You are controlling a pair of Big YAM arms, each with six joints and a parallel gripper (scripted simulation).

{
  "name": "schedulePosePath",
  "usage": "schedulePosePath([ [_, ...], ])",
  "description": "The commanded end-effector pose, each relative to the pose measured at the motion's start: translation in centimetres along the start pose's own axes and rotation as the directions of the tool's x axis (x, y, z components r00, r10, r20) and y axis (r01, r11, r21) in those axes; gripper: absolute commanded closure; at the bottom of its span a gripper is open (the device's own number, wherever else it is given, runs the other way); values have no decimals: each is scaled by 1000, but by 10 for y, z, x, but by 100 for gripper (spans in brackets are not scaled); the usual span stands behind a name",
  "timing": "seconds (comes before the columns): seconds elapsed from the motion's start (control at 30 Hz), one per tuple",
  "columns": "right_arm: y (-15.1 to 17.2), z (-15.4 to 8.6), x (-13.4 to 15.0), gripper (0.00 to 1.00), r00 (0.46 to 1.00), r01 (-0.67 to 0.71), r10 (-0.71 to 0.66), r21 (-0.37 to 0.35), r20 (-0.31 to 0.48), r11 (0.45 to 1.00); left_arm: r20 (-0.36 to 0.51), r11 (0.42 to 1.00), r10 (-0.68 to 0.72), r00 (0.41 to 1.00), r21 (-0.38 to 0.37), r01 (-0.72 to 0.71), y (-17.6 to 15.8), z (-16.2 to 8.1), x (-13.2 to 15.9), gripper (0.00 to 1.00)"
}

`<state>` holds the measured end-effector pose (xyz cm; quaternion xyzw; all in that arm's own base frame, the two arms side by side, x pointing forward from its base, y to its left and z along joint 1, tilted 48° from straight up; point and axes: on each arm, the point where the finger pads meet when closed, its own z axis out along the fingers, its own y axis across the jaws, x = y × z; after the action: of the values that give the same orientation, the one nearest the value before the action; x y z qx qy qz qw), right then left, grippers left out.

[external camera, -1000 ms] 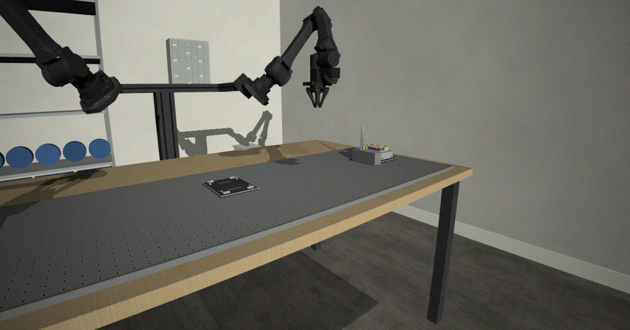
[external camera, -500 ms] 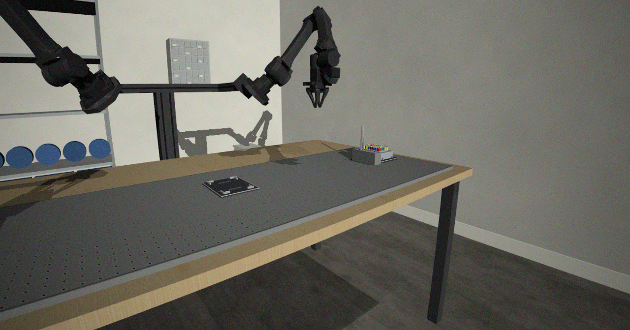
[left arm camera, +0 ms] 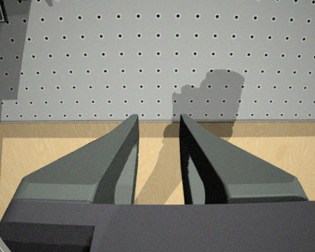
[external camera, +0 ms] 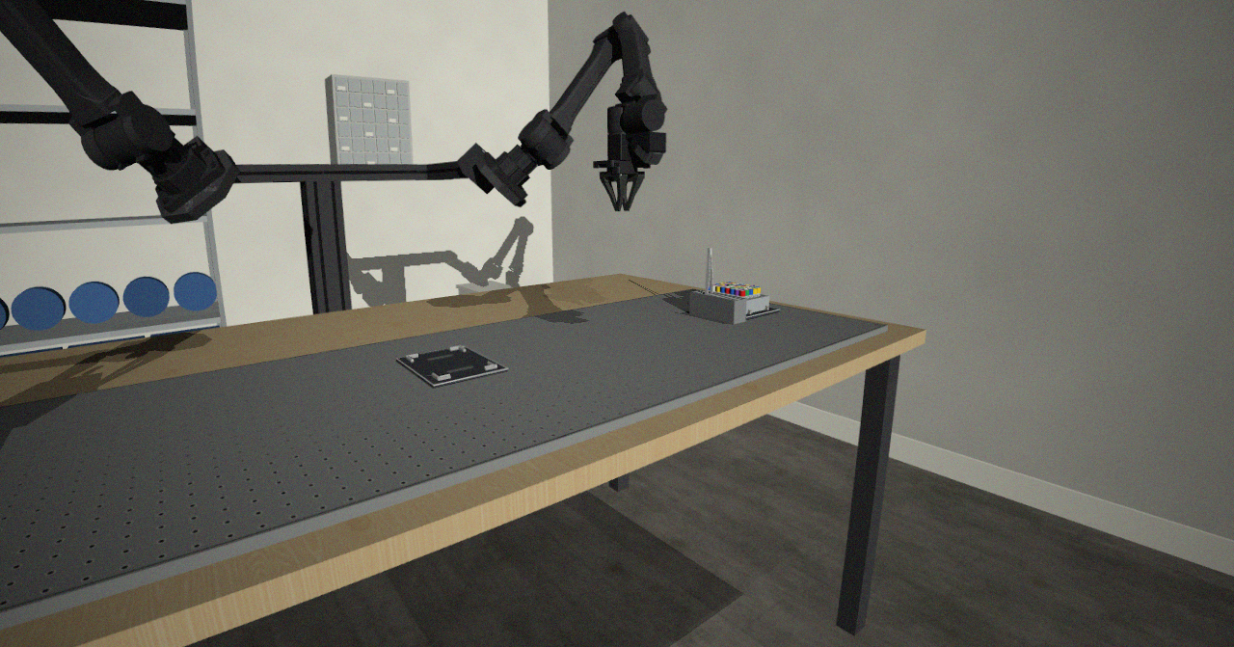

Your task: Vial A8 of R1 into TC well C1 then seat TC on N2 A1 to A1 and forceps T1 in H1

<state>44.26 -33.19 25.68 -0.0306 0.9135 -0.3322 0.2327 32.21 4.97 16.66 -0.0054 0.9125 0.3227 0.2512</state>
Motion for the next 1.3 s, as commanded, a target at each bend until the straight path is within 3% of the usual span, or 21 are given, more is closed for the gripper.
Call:
schedulePosePath([
  [0.0,-12,-6,-7,100,1000,-1,1,25,25,1000,9,1000,-18,1000,-1,18,3,-3,-7,76],
  [0.57,-17,-3,-14,100,999,-4,2,31,33,1000,9,1000,-18,1000,-1,18,3,-3,-7,76],
  [0.6,-24,-12,-17,100,999,-11,8,46,49,999,9,1000,-18,1000,-1,18,3,-3,-7,76],
  [0.8,-17,-1,-13,100,999,-3,2,30,32,1000,9,1000,-18,1000,-1,18,3,-3,-7,76],
  [1.27,-17,0,-12,100,999,-3,2,30,32,1000,9,1000,-18,1000,-1,18,3,-3,-7,76],
])
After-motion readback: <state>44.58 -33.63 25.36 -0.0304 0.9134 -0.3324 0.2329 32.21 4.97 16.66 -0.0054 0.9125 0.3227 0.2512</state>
